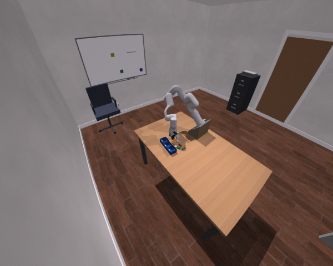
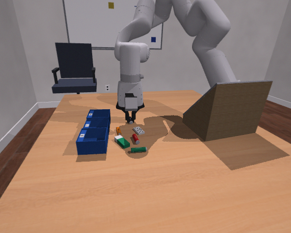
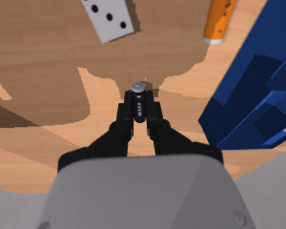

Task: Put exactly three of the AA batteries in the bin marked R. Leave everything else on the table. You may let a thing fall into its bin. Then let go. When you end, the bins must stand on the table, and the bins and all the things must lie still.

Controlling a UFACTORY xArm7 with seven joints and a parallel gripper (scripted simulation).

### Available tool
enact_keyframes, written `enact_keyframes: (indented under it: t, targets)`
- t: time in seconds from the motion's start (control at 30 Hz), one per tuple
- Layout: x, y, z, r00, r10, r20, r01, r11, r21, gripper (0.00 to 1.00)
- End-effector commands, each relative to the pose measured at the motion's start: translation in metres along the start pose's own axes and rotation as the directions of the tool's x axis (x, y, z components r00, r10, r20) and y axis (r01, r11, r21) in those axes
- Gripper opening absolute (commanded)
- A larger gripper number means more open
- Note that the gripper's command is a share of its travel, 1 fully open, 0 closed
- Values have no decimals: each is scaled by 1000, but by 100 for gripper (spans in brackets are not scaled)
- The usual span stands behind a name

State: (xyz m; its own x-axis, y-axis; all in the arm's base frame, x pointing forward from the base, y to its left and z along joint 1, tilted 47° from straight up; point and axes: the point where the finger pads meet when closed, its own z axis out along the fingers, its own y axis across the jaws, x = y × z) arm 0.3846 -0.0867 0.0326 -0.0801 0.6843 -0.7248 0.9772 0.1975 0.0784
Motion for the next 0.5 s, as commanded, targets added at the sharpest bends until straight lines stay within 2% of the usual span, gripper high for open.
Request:
enact_keyframes:
  t: [0.0,0.33,0.47]
  targets:
    - [1,1,-1,1000,-1,-1,1,1000,-3,0]
    - [1,1,-1,1000,-1,-1,1,1000,-3,0]
    - [1,1,-8,1000,-1,-1,1,1000,-3,0]
